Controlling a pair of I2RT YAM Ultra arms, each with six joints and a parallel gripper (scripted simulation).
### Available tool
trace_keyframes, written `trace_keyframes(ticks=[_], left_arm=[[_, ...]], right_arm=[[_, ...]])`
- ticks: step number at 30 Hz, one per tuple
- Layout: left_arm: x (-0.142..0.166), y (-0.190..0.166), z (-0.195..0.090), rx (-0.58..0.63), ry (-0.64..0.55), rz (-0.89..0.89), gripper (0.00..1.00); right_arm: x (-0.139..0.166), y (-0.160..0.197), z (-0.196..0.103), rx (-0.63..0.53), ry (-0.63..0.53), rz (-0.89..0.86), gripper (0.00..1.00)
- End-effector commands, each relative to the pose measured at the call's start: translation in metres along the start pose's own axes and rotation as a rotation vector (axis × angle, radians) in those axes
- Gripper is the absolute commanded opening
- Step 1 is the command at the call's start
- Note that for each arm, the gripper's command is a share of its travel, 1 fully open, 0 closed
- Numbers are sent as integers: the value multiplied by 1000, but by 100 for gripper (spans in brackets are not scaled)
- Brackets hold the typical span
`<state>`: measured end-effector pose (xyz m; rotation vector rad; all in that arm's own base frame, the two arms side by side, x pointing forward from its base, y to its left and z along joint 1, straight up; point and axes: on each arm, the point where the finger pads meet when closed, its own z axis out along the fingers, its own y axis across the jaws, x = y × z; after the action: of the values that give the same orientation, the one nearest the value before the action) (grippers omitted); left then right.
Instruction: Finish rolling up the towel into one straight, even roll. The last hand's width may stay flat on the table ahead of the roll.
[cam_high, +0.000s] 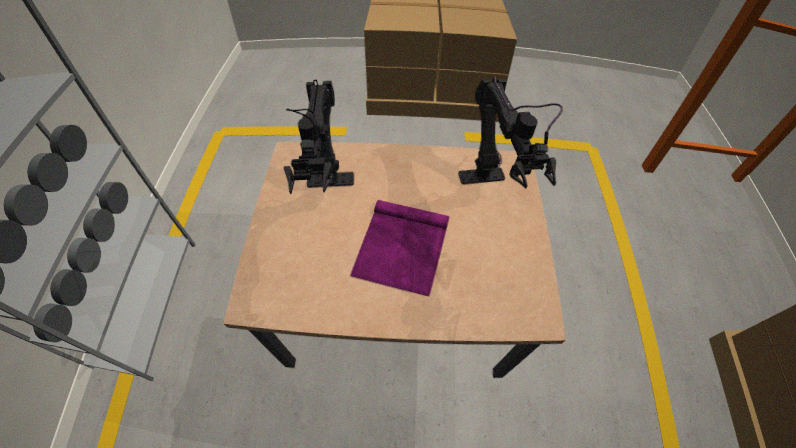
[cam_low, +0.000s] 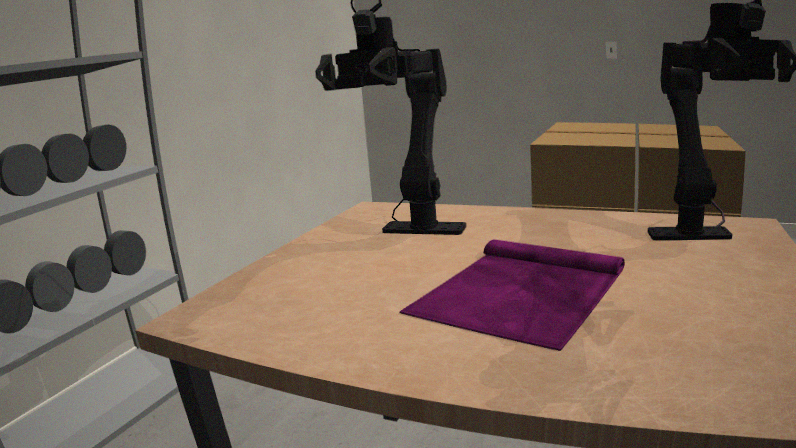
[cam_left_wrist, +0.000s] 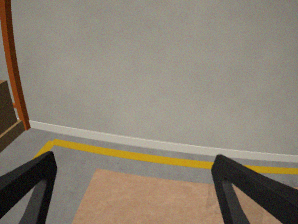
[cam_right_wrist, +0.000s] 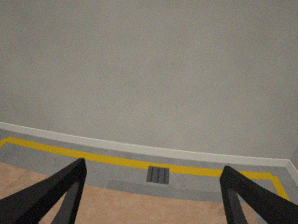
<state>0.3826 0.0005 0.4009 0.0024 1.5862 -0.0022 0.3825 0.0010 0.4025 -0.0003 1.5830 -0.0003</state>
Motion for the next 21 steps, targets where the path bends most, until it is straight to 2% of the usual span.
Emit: trace_keyframes(ticks=[1, 11, 13, 21], left_arm=[[5, -4, -3, 30, 2, 20, 100], [49, -38, -27, 258, 31, 163, 99], [49, -38, -27, 258, 31, 163, 99], [105, -81, -56, 545, 69, 342, 99]], right_arm=[[6, 5, -4, -20, 10, -16, 100], [51, 36, -32, -155, 82, -126, 99], [51, 36, -32, -155, 82, -126, 99], [107, 76, -68, -326, 172, -265, 99]])
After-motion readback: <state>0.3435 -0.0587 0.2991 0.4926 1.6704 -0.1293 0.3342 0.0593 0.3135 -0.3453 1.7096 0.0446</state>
